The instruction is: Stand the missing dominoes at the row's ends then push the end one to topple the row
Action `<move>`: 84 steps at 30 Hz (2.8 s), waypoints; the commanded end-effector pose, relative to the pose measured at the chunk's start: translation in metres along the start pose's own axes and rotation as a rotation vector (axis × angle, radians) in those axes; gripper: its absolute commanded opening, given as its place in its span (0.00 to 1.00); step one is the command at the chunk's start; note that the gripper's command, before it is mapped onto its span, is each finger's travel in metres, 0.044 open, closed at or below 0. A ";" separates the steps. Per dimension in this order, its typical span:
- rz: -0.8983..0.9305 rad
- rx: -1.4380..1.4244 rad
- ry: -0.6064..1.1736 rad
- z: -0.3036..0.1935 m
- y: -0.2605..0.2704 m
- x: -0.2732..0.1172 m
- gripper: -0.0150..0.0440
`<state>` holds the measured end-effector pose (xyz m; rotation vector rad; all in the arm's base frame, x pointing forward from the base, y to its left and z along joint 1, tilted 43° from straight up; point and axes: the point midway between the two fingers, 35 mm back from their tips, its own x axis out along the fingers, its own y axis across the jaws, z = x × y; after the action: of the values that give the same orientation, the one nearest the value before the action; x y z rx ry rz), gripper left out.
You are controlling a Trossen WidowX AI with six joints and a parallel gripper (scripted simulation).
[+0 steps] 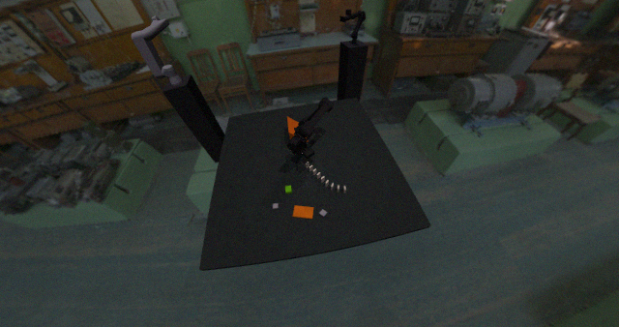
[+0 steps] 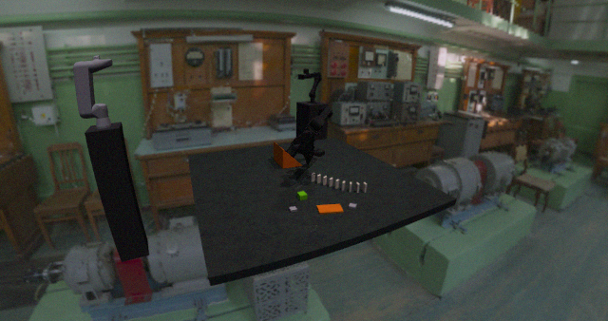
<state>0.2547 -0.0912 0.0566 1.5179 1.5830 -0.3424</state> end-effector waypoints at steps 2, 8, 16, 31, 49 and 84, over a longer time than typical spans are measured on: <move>0.004 0.005 0.003 -0.001 0.000 0.001 0.25; 0.004 0.005 0.003 -0.001 0.000 0.001 0.25; 0.004 0.006 0.001 0.001 0.002 0.025 0.25; 0.007 0.005 0.005 -0.002 0.008 0.081 0.25; 0.008 0.004 0.004 -0.002 0.037 0.080 0.25; 0.007 0.003 0.004 -0.003 0.058 0.020 0.25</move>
<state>0.3094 -0.0627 0.0647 1.5360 1.5795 -0.3381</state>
